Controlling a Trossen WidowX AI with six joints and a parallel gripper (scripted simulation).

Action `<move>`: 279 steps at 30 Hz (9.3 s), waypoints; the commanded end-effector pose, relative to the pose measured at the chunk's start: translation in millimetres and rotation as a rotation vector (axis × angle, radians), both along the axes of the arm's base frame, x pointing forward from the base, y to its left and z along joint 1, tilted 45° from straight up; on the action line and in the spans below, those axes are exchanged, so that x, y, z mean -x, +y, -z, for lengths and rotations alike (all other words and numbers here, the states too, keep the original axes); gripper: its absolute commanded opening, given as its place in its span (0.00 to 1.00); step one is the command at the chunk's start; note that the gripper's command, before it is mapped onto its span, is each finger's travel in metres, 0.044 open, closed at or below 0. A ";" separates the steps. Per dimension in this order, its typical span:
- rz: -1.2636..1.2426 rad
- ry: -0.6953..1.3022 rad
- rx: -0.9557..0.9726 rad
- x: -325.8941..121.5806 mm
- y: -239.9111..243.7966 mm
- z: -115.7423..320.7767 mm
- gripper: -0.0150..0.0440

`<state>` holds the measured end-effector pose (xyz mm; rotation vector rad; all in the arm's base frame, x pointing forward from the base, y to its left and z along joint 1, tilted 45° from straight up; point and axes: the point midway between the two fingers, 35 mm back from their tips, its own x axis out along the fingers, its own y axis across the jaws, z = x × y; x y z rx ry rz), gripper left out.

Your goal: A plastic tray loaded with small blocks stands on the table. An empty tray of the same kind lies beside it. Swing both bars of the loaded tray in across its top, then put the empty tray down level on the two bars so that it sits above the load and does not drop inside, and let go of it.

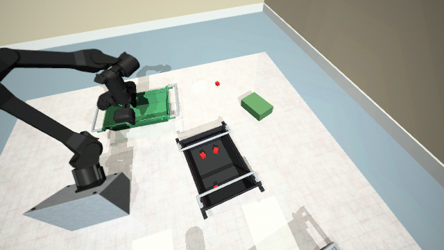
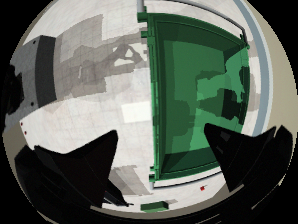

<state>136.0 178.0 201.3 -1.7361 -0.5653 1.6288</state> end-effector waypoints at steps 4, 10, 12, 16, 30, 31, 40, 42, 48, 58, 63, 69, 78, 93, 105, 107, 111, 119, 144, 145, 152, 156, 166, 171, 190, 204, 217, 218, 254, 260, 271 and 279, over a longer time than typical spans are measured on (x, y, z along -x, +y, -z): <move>0.001 0.015 0.016 -4.9 15.5 21.5 1.00; 0.000 0.016 0.017 -6.8 30.8 37.1 1.00; 0.000 0.016 0.017 -6.9 35.9 42.3 1.00; 0.000 0.017 0.016 -6.0 45.9 52.7 1.00; 0.000 0.017 0.015 -5.3 49.5 56.5 0.95; 0.000 0.017 0.015 -5.3 49.5 56.5 0.93; 0.000 0.017 0.015 -5.3 49.5 56.5 0.70; 0.000 0.017 0.015 -5.3 49.5 56.5 0.65; 0.000 0.017 0.015 -5.3 49.5 56.5 0.57; 0.000 0.017 0.015 -5.3 49.5 56.5 0.46; 0.000 0.017 0.015 -5.3 49.5 56.5 0.40; 0.000 0.017 0.015 -5.3 49.5 56.5 0.33; 0.000 0.017 0.018 -6.4 41.7 48.8 0.25; 0.000 0.016 0.019 3.1 -6.3 1.2 0.25; -0.001 0.016 0.024 1.3 -11.2 -8.2 0.25; -0.001 0.016 0.027 -0.1 -14.7 -15.2 0.25; -0.003 0.016 0.033 -2.3 -22.2 -30.0 0.25; -0.003 0.017 0.034 -4.3 -36.9 -59.6 0.25; 0.001 0.017 0.024 -3.0 -51.4 -90.7 0.25; 0.001 0.017 0.024 -3.0 -51.4 -90.7 0.25; 0.001 0.017 0.024 -3.0 -51.4 -90.7 0.25; 0.002 0.018 0.024 -3.6 -51.6 -90.5 0.25; 0.108 0.114 0.037 -37.5 -62.5 -79.3 0.25; 0.164 0.165 0.041 -55.0 -70.4 -72.1 0.25; 0.376 0.364 0.040 -113.9 -111.9 -37.6 0.25; 0.528 0.511 0.022 -146.9 -152.3 -5.4 0.25; 0.665 0.649 -0.008 -167.6 -194.6 29.1 0.25; 0.675 0.660 -0.011 -168.8 -197.9 31.9 0.25; 0.962 0.975 -0.129 -174.1 -297.0 123.6 0.25; 0.962 0.975 -0.129 -174.1 -297.0 123.6 0.25; 0.962 0.975 -0.129 -174.1 -297.0 123.6 0.25; 0.962 0.975 -0.129 -174.1 -297.0 123.6 0.25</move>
